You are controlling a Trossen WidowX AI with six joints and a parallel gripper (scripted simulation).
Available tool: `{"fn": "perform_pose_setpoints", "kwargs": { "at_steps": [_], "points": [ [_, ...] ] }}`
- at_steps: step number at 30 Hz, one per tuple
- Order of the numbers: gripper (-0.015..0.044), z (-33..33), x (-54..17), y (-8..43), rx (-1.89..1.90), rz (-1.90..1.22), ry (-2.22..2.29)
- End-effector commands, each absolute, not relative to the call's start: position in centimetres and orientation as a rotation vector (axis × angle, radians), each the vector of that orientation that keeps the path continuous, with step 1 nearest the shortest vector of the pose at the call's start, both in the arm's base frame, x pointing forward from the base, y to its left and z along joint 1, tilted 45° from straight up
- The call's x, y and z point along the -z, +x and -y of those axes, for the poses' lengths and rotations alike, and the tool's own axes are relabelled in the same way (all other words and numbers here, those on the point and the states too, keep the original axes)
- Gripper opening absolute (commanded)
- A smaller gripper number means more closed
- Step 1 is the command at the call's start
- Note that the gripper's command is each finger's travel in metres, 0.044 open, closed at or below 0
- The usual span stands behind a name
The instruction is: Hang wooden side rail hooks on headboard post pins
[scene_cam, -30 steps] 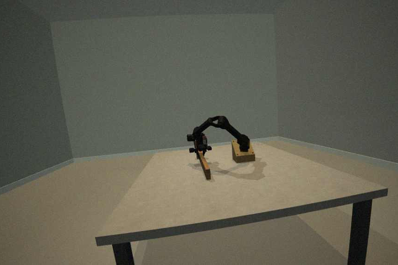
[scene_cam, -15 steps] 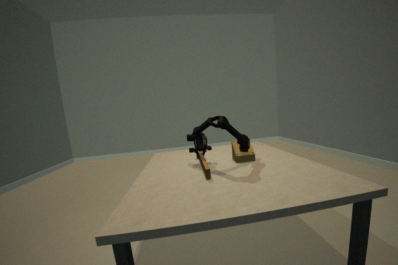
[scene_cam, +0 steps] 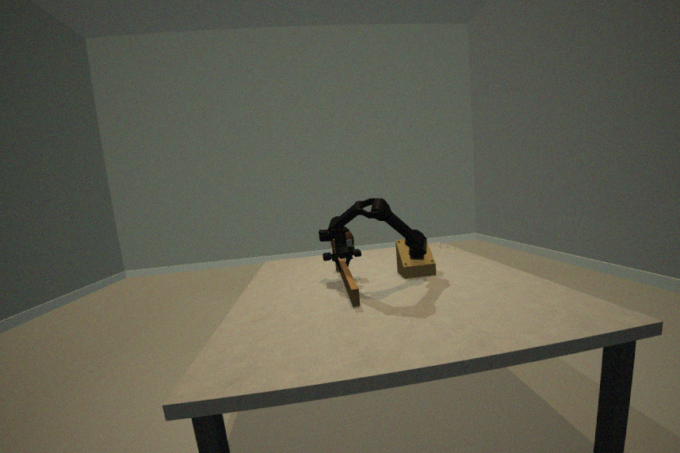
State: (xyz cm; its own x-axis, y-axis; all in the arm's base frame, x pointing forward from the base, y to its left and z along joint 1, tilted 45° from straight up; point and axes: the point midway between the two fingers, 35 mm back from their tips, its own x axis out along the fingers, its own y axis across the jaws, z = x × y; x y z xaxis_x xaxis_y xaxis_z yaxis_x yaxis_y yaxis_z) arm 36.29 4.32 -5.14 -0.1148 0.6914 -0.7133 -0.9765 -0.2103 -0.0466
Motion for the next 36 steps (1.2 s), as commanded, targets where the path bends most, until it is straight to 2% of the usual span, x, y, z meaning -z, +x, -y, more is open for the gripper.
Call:
{"fn": "perform_pose_setpoints", "kwargs": {
  "at_steps": [1, 36],
  "points": [
    [0.0000, -3.85, 5.04, 36.58, -1.648, -0.526, -0.742],
    [0.0000, -3.68, 5.47, 36.34, -1.648, -0.526, -0.742]
  ]
}}
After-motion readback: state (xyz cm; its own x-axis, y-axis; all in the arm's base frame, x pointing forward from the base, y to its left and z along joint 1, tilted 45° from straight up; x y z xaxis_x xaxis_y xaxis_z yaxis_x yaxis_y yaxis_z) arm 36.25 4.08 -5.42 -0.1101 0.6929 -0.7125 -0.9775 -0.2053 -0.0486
